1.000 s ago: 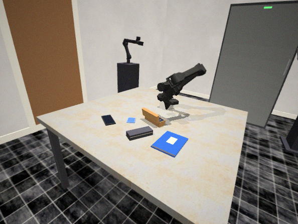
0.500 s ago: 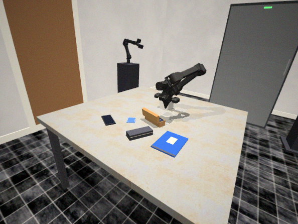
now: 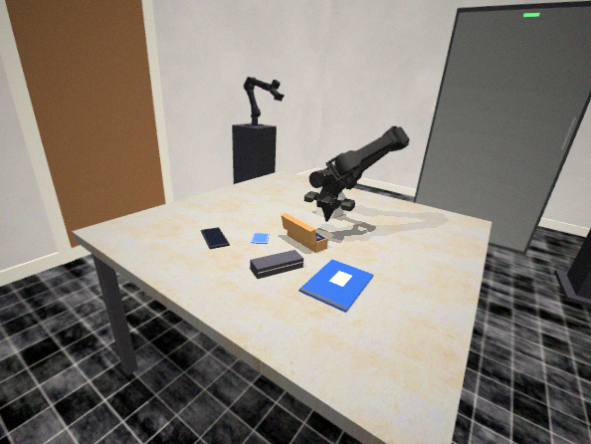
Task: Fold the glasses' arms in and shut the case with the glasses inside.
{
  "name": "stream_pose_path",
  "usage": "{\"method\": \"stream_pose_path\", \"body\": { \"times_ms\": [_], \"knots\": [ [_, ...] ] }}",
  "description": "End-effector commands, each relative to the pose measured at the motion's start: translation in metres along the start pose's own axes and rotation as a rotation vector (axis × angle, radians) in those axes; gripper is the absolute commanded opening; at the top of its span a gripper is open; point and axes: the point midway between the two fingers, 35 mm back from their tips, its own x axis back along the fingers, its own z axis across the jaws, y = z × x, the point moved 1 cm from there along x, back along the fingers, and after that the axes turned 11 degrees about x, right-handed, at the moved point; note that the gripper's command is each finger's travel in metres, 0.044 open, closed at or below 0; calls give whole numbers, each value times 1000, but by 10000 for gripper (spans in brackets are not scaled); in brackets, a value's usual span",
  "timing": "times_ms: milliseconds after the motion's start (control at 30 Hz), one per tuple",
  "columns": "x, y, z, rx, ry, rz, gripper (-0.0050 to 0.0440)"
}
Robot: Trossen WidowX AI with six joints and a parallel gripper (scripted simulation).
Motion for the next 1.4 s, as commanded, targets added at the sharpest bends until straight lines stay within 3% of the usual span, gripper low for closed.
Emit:
{"method": "stream_pose_path", "body": {
  "times_ms": [0,1367],
  "knots": [
    [-19,-2,-1,21,3,0,0],
    [-20,19,0,23,3,-1,0]
  ]
}}
